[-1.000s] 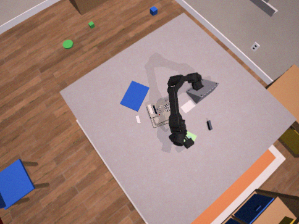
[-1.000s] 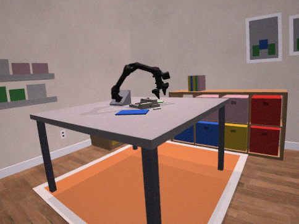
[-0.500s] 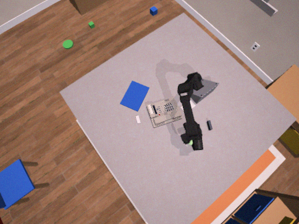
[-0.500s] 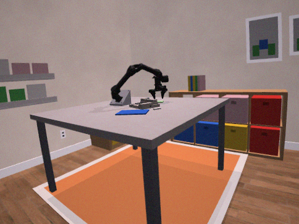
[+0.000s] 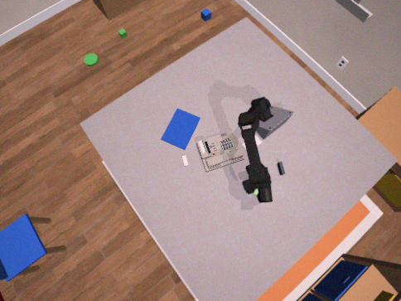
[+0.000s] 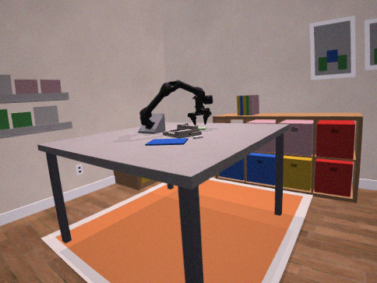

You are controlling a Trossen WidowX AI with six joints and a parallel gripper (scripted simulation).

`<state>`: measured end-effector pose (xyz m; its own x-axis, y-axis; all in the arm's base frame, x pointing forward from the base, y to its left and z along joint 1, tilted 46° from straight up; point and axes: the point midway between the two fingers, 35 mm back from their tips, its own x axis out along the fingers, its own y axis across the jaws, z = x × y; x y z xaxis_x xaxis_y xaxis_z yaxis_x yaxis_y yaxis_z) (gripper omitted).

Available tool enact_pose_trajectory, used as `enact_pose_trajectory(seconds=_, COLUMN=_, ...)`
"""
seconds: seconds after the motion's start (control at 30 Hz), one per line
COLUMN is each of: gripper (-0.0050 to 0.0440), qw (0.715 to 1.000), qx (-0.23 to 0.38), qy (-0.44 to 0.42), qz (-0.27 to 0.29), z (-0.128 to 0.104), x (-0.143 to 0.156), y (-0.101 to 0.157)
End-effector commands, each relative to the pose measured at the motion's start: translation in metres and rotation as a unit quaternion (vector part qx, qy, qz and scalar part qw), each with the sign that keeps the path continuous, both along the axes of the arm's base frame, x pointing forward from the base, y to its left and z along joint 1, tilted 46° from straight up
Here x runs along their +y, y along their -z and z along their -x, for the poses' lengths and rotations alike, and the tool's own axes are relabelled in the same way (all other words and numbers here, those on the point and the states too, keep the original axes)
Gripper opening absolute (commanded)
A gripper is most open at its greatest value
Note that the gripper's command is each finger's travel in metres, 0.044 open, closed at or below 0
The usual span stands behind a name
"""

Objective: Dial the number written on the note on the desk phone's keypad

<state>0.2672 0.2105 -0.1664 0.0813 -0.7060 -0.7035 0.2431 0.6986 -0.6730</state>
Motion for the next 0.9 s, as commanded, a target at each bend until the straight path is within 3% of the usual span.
enact_pose_trajectory(seconds=0.0, gripper=0.044, qw=1.0, qx=-0.001, qy=0.0, qz=0.002, z=0.0, x=0.0, y=0.0)
enact_pose_trajectory(seconds=0.23, gripper=0.044, qw=1.0, qx=-0.001, qy=0.0, qz=0.002, z=-0.022, x=-0.025, y=-0.027)
enact_pose_trajectory(seconds=0.87, gripper=0.044, qw=1.0, qx=-0.001, qy=0.0, qz=0.002, z=-0.022, x=-0.025, y=-0.027)
